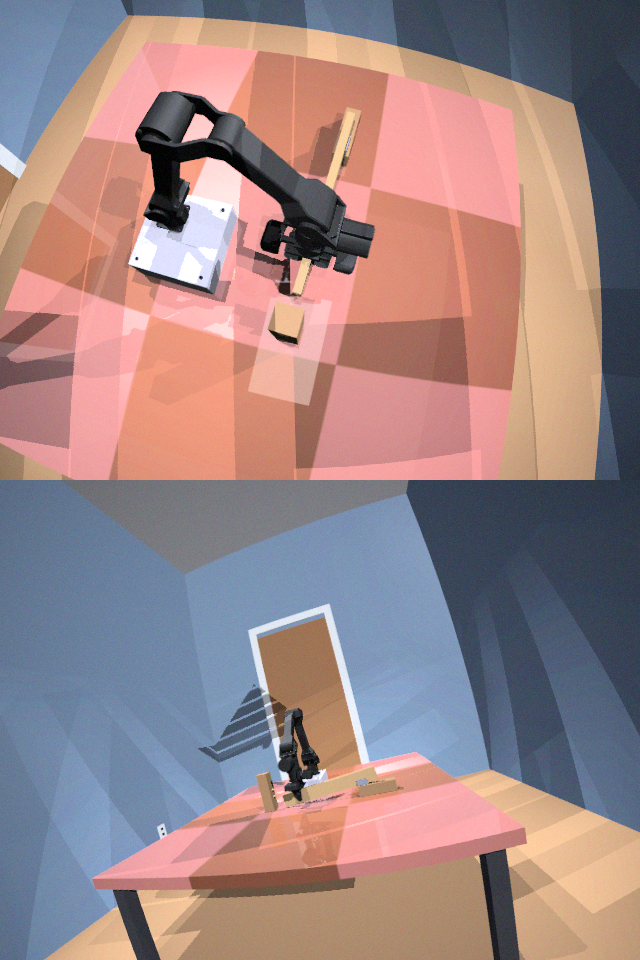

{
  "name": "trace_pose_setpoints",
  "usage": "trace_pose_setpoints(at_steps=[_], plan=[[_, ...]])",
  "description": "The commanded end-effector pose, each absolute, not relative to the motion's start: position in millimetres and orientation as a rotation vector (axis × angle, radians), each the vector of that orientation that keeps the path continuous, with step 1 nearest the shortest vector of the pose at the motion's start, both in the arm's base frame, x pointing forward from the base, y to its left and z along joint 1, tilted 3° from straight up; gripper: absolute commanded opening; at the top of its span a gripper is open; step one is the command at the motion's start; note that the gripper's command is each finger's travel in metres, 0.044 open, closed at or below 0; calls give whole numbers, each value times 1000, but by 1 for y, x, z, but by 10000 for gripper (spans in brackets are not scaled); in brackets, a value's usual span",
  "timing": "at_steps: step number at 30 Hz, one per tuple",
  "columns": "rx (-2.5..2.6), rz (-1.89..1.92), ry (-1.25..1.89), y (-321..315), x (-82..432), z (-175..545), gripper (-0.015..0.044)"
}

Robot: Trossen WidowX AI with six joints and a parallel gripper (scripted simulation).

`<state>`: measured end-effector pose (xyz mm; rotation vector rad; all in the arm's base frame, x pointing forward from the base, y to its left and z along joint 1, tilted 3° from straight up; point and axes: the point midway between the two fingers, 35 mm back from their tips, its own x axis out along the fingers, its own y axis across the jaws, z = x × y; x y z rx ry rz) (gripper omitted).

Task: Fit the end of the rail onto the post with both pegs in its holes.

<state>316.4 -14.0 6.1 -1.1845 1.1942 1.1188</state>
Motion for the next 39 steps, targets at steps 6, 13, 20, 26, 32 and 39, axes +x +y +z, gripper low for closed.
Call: trace_pose_setpoints(at_steps=[6, 13, 20, 26, 32, 39], plan=[[-1192, 1110, 1179, -14, 321, 16, 0], [-1192, 1110, 1179, -14, 322, 20, 0], [-1192, 1109, 1179, -14, 323, 23, 0], [-1192, 1109, 1179, -14, 323, 26, 0], [-1192, 1109, 1179, -14, 323, 29, 0], [-1192, 1109, 1179, -14, 323, 33, 0]])
